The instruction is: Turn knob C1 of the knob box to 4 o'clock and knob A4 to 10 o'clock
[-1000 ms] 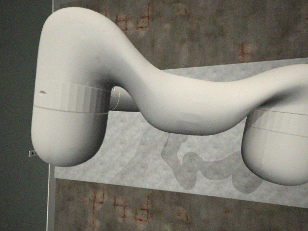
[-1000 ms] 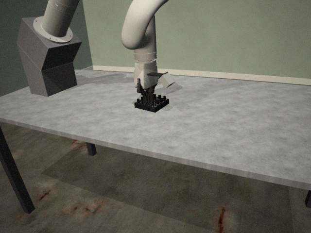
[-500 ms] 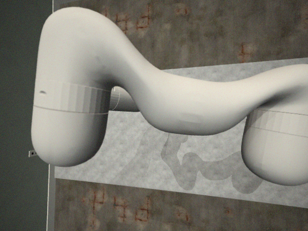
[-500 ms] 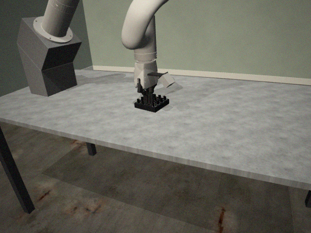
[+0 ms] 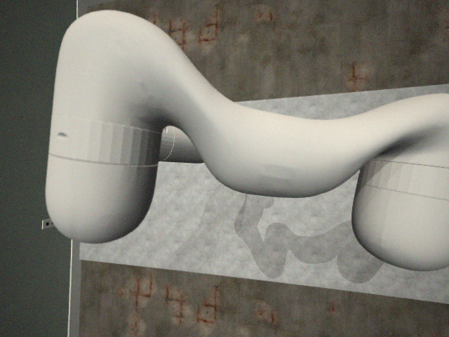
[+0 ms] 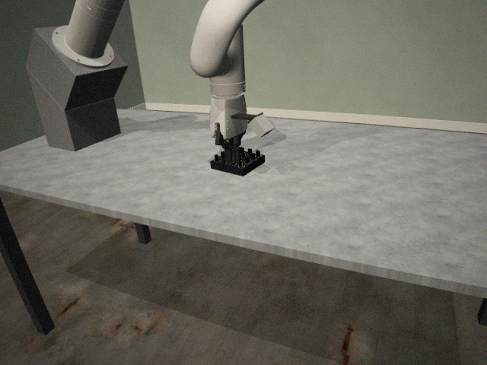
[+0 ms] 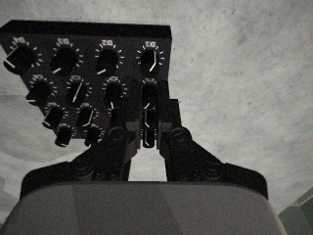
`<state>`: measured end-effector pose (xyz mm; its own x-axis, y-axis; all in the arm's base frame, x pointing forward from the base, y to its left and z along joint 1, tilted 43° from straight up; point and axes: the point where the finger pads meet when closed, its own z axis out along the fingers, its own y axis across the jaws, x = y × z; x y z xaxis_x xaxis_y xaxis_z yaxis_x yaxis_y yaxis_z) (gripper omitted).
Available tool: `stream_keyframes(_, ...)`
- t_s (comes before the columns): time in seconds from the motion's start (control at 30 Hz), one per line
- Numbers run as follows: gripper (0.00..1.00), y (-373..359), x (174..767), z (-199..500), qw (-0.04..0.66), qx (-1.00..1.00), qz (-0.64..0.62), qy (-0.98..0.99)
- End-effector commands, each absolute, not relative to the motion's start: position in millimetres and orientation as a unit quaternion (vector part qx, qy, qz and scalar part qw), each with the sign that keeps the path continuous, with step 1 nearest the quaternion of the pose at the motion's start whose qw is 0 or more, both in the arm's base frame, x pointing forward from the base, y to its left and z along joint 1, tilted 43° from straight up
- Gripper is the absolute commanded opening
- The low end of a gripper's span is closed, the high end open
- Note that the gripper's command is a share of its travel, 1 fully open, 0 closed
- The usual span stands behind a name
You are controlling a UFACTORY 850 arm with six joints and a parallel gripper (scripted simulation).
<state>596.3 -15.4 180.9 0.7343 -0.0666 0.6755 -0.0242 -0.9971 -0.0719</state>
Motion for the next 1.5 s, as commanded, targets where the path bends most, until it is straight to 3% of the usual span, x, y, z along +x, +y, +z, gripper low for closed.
stream_keyframes(0.0,0.08,-15.4,596.4,181.4,0.029,-0.931,-0.364,0.024)
stream_keyframes(1.47,0.08,-15.4,596.4,181.4,0.08,-0.918,-0.356,0.155)
